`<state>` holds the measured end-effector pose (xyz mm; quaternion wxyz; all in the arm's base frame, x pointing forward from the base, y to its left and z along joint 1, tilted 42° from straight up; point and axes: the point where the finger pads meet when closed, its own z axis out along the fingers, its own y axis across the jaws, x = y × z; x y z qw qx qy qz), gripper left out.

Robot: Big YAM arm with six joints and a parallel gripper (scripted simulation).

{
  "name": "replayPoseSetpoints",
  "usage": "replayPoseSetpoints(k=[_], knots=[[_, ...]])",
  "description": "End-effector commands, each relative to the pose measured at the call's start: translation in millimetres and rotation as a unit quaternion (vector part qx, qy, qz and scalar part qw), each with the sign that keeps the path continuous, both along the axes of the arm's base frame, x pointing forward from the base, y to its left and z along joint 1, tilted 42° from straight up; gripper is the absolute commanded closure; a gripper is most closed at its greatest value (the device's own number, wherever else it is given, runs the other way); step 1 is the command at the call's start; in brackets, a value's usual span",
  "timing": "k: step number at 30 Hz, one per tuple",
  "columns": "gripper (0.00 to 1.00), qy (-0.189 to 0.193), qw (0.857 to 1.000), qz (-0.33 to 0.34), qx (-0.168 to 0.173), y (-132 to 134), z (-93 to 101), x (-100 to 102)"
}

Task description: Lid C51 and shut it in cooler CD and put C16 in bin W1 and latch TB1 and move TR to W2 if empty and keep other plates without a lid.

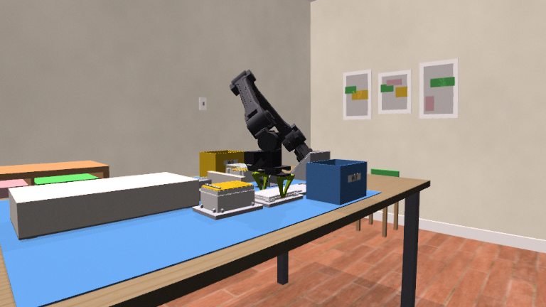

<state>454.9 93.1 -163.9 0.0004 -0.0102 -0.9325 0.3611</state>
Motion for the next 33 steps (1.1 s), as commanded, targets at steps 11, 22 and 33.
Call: replayPoseSetpoints(k=[11, 22, 33], knots=[[1.00, -0.002, 1.000, 0.010, 0.001, 4.9, -3.3, 0.2], [1.00, -0.002, 1.000, 0.010, 0.001, 4.9, -3.3, 0.2], [1.00, -0.003, 1.000, 0.011, 0.001, 7.9, -0.4, 0.1]])
